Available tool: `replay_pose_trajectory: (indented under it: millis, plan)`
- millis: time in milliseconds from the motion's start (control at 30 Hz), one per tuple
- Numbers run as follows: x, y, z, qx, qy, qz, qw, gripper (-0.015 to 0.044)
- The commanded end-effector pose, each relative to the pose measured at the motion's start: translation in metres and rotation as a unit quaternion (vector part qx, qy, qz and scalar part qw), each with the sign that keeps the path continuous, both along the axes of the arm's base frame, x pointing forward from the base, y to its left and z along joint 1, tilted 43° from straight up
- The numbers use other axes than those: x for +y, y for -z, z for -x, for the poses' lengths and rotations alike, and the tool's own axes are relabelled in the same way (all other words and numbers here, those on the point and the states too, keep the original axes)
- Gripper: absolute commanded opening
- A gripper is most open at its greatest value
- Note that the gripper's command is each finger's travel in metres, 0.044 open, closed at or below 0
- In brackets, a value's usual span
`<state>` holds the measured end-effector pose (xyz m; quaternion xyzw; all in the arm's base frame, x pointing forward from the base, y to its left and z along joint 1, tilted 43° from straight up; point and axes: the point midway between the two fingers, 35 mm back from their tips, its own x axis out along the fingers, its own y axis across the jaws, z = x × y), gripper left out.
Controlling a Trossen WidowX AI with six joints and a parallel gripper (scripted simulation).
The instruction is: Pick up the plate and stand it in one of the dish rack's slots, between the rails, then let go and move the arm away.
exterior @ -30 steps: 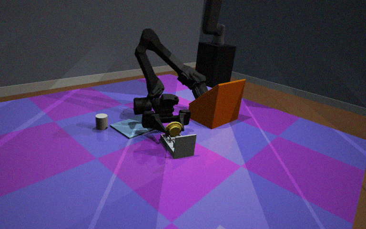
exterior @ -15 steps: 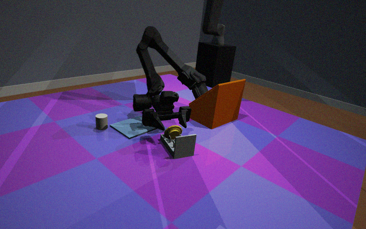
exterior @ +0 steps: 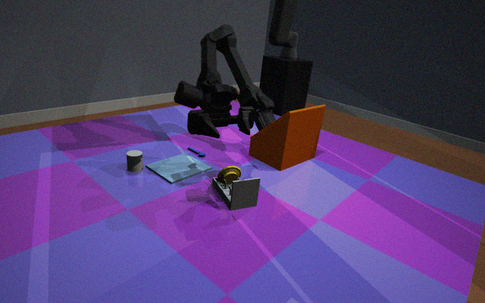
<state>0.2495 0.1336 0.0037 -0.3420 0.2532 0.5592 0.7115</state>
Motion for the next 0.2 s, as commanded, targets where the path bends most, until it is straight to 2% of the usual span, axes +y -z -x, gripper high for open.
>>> replay_pose_trajectory:
  millis: [0,167]
  plan:
    - [0.0026,-0.0023,-0.0009,0.028,0.025,0.016,0.999,0.0400]
    - [0.0035,0.0005,0.0017,0.087,0.070,0.052,0.992,0.0400]
